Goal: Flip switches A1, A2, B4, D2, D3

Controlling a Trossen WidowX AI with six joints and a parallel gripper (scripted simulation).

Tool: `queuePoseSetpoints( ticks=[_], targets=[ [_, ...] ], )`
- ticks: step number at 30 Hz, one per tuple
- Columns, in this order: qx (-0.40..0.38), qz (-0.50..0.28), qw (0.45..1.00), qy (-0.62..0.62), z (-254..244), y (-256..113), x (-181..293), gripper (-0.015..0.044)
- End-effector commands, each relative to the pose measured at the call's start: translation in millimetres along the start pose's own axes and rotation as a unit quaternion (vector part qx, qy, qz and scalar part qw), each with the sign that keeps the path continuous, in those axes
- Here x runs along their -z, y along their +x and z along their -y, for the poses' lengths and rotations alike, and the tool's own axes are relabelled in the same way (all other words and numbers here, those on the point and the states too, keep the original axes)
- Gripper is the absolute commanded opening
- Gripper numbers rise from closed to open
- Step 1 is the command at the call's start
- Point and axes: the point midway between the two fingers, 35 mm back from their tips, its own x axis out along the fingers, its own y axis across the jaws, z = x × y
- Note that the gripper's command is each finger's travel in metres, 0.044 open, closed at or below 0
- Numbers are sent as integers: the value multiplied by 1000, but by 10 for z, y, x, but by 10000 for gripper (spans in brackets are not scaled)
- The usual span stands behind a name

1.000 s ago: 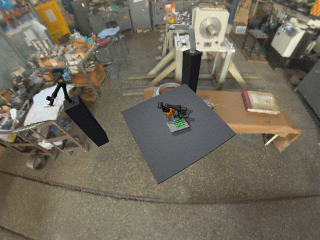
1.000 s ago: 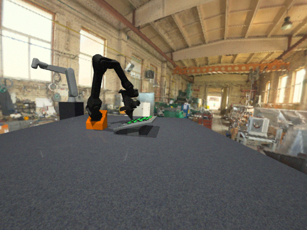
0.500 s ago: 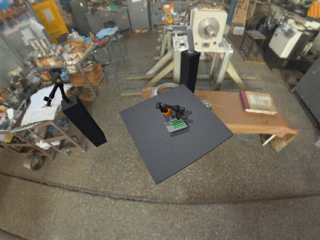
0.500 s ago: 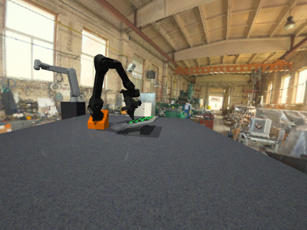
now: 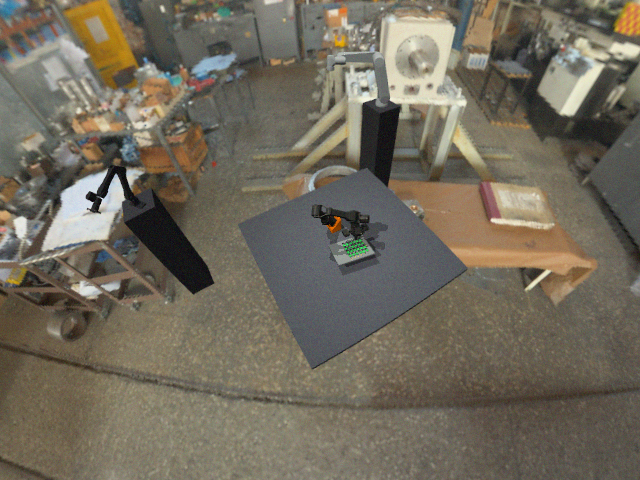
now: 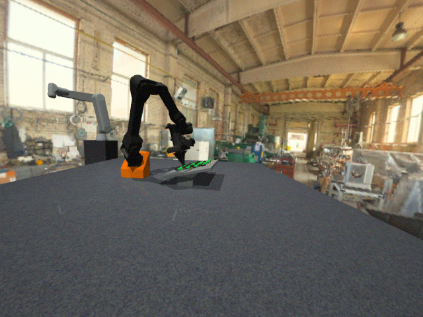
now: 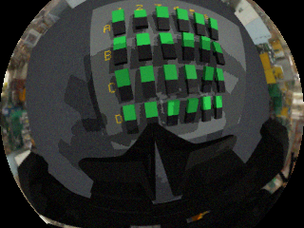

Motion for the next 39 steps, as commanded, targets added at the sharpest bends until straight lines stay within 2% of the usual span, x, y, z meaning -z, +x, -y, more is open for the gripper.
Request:
queuePoseSetpoints(
  ticks=[1, 37, 39],
  targets=[
    [2, 1, 1000, -2, 8, 12, 2, 0],
    [2, 2, 1000, -2, 9, 60, 3, 0],
    [-1, -2, 1000, -1, -12, -51, -10, 0]
  ],
)
